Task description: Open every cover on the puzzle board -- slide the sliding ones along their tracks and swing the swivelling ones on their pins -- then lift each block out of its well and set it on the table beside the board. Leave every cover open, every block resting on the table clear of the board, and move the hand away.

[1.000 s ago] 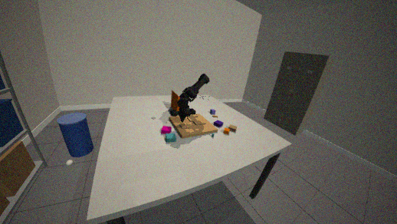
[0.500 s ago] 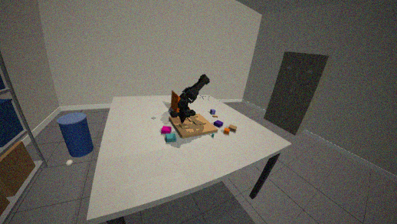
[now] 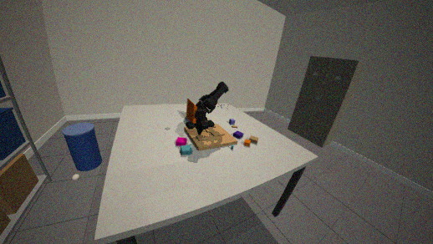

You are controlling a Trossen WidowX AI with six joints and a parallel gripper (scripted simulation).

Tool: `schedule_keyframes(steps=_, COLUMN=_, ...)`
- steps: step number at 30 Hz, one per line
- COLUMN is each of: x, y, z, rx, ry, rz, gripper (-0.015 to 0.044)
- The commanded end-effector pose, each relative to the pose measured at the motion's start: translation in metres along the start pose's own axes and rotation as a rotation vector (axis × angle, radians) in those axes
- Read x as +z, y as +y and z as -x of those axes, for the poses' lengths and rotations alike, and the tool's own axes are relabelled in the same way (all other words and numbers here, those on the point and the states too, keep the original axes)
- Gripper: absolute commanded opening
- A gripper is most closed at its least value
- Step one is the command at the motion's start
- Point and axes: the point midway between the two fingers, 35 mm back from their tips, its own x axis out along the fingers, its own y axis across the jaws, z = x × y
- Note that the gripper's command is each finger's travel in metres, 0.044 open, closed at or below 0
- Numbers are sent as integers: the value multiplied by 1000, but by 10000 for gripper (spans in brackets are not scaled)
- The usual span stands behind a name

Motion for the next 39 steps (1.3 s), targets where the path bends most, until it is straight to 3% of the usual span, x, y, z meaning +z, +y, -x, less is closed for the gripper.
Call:
schedule_keyframes(steps=1, x=5, y=0, z=0, rx=2, ry=-5, rz=-1, gripper=0)
schedule_keyframes(steps=39, x=44, y=0, z=0, rx=2, ry=-6, rz=1, gripper=0)
